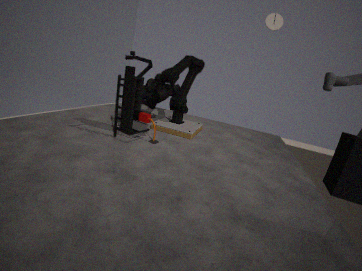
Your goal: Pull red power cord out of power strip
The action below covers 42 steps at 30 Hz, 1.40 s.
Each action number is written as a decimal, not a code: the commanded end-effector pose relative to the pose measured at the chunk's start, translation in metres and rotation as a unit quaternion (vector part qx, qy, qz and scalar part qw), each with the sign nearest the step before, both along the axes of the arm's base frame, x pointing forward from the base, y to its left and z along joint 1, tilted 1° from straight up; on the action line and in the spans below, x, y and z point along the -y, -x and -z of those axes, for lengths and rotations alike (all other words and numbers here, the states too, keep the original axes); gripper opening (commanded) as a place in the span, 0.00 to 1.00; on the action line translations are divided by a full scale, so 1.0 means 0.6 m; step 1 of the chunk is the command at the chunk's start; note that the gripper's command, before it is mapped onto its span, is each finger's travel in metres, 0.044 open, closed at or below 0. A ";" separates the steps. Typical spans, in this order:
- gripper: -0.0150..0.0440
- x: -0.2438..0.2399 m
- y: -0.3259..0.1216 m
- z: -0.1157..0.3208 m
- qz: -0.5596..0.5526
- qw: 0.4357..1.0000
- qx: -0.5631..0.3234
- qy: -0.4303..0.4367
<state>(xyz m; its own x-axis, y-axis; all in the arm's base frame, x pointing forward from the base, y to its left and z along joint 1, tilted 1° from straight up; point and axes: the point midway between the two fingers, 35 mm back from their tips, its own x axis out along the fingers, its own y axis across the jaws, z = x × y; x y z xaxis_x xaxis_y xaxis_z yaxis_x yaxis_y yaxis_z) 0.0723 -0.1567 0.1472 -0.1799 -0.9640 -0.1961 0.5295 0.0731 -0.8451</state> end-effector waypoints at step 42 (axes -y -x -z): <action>0.53 -0.295 -0.268 0.064 -0.334 0.858 0.034 -0.388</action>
